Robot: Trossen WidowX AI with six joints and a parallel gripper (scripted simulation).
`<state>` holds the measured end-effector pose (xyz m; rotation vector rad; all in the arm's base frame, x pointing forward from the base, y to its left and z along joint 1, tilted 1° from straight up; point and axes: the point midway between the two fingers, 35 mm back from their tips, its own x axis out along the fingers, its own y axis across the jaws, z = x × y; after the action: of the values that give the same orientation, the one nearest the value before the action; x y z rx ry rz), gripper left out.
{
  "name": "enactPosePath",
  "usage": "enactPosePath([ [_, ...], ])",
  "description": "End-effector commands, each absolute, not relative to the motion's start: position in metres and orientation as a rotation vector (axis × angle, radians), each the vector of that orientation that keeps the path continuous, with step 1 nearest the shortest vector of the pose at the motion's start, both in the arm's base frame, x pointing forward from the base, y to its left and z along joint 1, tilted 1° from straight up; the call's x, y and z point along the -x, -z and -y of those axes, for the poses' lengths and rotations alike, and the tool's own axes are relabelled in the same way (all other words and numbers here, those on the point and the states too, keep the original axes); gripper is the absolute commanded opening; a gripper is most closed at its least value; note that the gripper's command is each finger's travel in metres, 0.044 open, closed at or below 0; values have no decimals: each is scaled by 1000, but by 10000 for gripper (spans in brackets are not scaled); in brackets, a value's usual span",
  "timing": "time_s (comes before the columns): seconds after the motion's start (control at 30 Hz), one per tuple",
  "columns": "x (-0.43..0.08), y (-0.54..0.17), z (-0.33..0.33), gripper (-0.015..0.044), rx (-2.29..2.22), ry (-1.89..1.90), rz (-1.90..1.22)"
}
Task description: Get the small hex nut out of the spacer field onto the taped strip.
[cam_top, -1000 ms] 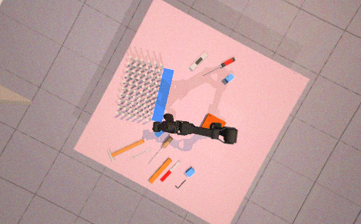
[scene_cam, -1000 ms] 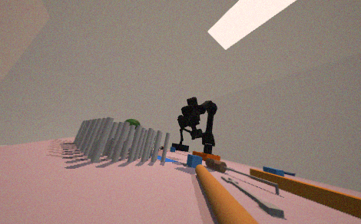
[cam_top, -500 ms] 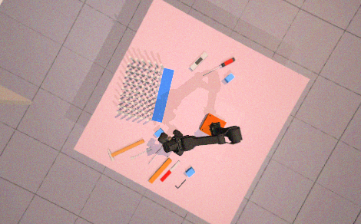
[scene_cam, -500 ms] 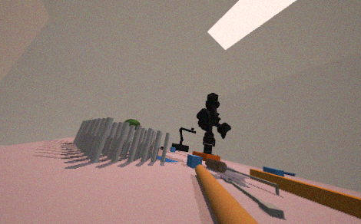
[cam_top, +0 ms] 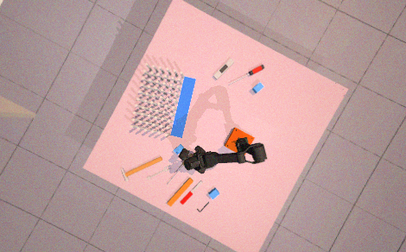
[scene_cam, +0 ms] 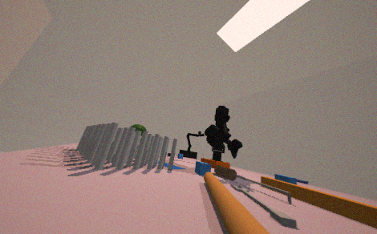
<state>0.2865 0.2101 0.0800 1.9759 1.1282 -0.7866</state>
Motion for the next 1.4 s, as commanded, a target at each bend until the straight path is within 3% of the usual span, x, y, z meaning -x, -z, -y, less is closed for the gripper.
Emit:
enactPosePath([
  [0.0, -286, -78, -209, 440, -1976, 795, -1123],
  [0.13, -285, -78, -207, 440, -1975, 788, -1128],
  [0.33, -285, -78, -207, 282, -1975, 788, -1128],
  [1.37, -287, -41, -209, 280, -1975, 792, -1126],
])
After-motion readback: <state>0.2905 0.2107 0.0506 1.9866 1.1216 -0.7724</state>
